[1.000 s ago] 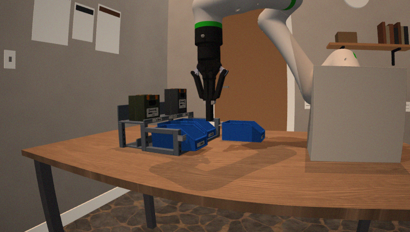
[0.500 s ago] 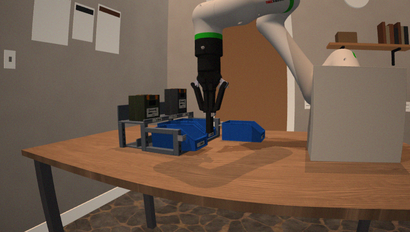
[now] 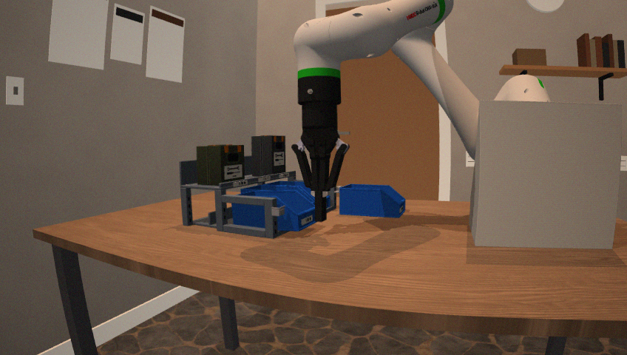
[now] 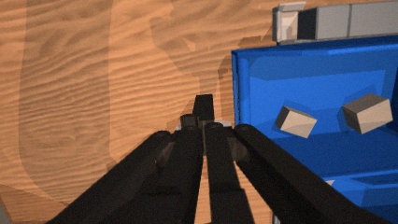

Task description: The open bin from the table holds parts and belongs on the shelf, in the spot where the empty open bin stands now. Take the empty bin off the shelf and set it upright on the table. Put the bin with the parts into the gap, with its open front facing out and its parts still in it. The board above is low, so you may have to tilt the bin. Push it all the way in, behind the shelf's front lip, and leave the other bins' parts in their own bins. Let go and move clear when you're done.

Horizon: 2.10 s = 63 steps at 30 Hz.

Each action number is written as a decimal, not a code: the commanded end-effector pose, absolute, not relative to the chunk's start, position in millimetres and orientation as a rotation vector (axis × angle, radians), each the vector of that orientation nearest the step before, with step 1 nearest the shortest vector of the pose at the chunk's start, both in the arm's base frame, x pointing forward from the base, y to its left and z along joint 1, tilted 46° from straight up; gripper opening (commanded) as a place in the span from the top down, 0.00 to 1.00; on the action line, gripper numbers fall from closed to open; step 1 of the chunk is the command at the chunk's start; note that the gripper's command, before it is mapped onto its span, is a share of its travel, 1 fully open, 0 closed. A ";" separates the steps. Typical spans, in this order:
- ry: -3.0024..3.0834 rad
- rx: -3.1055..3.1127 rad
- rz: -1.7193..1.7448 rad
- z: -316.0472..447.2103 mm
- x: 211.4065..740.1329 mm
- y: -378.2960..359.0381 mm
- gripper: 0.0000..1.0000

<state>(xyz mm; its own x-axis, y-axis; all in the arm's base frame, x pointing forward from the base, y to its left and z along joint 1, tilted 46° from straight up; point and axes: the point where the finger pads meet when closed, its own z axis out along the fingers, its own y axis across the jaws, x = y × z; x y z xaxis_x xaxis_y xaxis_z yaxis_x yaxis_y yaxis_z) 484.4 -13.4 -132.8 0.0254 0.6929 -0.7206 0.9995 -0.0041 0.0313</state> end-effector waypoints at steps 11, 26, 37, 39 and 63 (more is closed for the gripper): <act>1.724 1.753 -0.712 -142.2 485.6 -22.8 0.90; 1.724 1.753 -0.712 -142.3 485.6 -22.9 0.90; 1.724 1.753 -0.712 -142.5 486.1 -22.8 0.90; 1.724 1.753 -0.712 -142.6 486.2 -22.7 0.90; 1.724 1.753 -0.712 -142.4 489.9 -22.5 0.90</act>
<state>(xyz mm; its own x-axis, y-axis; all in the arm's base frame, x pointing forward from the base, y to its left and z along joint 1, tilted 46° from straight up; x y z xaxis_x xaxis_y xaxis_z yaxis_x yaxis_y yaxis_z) 487.0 -23.5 -142.9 0.0256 0.6929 -0.7206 0.9995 -0.0043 0.0314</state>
